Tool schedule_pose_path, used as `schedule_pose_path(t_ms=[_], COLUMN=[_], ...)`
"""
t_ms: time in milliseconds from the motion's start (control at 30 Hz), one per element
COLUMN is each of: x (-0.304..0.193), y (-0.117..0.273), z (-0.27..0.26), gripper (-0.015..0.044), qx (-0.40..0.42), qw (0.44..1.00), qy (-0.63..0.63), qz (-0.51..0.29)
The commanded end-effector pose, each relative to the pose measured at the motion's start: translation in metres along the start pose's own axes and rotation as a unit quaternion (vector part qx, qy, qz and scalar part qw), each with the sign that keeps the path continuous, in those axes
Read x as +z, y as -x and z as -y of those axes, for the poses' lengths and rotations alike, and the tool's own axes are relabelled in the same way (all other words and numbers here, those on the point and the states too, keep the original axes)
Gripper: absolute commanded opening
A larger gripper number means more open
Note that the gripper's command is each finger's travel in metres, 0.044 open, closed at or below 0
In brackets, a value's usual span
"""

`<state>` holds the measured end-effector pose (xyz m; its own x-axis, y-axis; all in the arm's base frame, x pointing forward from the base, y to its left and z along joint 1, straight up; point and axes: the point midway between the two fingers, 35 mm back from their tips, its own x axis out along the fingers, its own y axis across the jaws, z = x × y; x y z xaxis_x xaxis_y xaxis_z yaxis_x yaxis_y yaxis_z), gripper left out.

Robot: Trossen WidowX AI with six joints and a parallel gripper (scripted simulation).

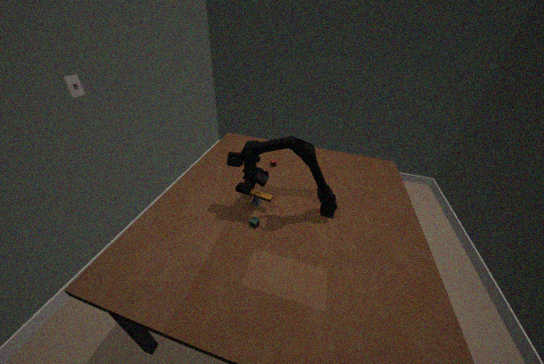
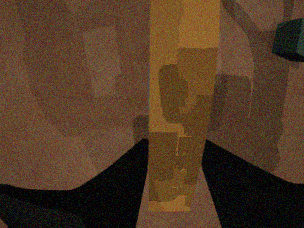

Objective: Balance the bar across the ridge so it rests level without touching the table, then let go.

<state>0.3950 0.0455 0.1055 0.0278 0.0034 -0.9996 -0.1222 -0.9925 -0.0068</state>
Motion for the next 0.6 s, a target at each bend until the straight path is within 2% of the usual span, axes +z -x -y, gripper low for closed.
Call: schedule_pose_path(t_ms=[0, 567], x=[0.0, 0.0], y=[0.0002, 0.0002], z=[0.0, 0.0], gripper=[0.0172, 0.0185], qx=[0.0, 0.0], qw=[1.0, 1.0], qy=[0.0, 0.0], qz=[0.0, 0.0])
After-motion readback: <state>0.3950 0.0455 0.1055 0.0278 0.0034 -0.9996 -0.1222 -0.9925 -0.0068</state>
